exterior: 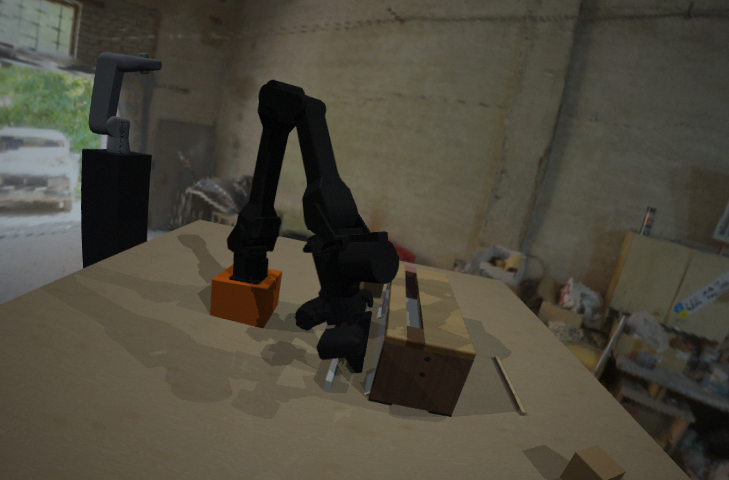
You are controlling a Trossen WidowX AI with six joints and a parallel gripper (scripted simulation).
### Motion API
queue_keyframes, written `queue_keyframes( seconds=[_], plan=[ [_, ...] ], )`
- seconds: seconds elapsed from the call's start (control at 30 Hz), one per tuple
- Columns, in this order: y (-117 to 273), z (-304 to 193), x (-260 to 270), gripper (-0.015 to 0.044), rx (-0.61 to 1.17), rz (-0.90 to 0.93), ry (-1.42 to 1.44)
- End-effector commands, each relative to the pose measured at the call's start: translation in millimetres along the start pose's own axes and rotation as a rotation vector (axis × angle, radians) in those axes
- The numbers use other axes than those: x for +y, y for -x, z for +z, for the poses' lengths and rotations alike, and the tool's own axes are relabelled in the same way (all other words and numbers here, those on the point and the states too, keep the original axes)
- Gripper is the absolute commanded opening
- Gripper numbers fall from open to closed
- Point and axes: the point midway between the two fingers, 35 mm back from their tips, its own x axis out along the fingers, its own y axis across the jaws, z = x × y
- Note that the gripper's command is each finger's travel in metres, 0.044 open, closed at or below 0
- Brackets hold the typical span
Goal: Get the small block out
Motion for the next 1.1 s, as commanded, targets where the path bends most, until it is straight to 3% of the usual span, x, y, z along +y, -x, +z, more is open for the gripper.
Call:
queue_keyframes(
  seconds=[0.0,0.27,1.07],
  plan=[
    [19,-9,2,0.0,0.008,0.009,-0.004],
    [29,-13,0,0.0,0.005,0.025,-0.03],
    [118,-29,-39,0.0,0.077,0.192,-0.394]
  ],
)
